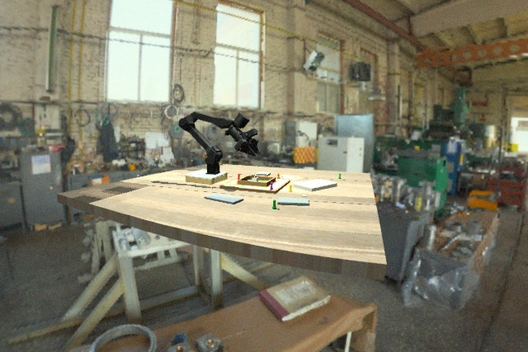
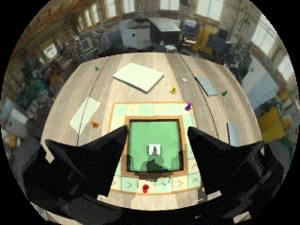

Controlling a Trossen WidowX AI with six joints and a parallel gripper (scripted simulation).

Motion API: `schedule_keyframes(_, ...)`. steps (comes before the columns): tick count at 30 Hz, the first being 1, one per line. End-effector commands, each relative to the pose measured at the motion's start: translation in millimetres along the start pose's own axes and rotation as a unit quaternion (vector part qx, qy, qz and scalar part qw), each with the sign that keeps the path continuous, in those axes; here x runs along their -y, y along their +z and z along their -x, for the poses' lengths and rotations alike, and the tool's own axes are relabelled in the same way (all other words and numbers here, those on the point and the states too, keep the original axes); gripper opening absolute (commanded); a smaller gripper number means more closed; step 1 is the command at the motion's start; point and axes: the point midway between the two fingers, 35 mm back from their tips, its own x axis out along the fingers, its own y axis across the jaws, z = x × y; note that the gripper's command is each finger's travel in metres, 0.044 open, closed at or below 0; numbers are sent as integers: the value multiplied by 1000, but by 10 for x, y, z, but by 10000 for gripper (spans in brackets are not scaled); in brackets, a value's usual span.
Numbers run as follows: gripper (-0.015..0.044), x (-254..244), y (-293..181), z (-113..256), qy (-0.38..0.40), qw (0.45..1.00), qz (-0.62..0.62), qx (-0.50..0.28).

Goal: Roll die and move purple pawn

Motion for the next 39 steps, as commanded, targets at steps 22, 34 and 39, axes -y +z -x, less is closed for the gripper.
schedule_keyframes(22, 440, 20, -138, -398, -2, 915, -4, -403)
schedule_keyframes(34, 200, 679, 407, -1096, -37, 916, -68, -394)
schedule_keyframes(39, 200, 1126, 481, -1479, -53, 908, -104, -403)
